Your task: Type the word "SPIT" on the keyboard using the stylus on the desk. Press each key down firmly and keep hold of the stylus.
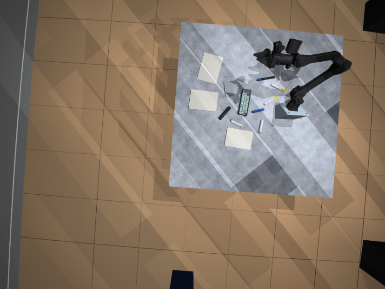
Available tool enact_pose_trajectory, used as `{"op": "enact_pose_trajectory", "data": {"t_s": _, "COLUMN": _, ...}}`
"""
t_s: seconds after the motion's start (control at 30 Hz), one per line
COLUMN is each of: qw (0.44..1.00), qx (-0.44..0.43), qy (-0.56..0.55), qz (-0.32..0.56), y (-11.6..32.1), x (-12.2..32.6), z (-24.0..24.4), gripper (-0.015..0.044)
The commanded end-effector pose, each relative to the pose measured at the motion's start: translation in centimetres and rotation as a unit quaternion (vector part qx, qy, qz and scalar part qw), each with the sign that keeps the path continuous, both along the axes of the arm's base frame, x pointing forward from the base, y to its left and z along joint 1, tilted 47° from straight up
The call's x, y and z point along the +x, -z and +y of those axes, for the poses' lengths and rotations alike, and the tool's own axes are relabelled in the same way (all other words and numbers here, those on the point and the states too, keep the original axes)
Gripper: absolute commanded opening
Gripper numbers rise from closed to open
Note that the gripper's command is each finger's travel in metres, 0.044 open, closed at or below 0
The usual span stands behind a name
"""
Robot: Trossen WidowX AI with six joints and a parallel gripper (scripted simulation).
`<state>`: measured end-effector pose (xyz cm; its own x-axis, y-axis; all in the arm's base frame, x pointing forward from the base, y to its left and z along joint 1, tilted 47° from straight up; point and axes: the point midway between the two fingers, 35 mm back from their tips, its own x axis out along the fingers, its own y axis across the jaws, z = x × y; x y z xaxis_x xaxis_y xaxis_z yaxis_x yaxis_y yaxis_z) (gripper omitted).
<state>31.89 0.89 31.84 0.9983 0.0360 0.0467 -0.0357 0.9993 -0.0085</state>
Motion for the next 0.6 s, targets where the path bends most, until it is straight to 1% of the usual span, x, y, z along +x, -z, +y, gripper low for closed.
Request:
{"op": "enact_pose_trajectory", "data": {"t_s": 0.0, "qw": 1.000, "qx": 0.001, "qy": 0.000, "qz": 0.003, "y": 0.1, "x": 0.1, "z": 0.0, "gripper": 0.0414}}
{"op": "enact_pose_trajectory", "data": {"t_s": 0.07, "qw": 1.000, "qx": 0.009, "qy": -0.002, "qz": 0.023, "y": 1.1, "x": 0.6, "z": 0.3, "gripper": 0.0361}}
{"op": "enact_pose_trajectory", "data": {"t_s": 0.13, "qw": 0.998, "qx": 0.023, "qy": -0.001, "qz": 0.062, "y": 2.9, "x": 1.5, "z": 0.6, "gripper": 0.0309}}
{"op": "enact_pose_trajectory", "data": {"t_s": 0.27, "qw": 0.983, "qx": 0.044, "qy": 0.022, "qz": 0.176, "y": 8.3, "x": 3.7, "z": 1.3, "gripper": 0.0204}}
{"op": "enact_pose_trajectory", "data": {"t_s": 0.37, "qw": 0.960, "qx": 0.037, "qy": 0.060, "qz": 0.272, "y": 13.0, "x": 4.9, "z": 1.4, "gripper": 0.0125}}
{"op": "enact_pose_trajectory", "data": {"t_s": 0.5, "qw": 0.915, "qx": 0.007, "qy": 0.115, "qz": 0.386, "y": 19.1, "x": 5.3, "z": 1.6, "gripper": 0.0020}}
{"op": "enact_pose_trajectory", "data": {"t_s": 0.53, "qw": 0.903, "qx": -0.002, "qy": 0.129, "qz": 0.411, "y": 20.5, "x": 5.2, "z": 1.6, "gripper": 0.0000}}
{"op": "enact_pose_trajectory", "data": {"t_s": 0.57, "qw": 0.889, "qx": -0.012, "qy": 0.143, "qz": 0.435, "y": 21.8, "x": 5.1, "z": 1.6, "gripper": 0.0000}}
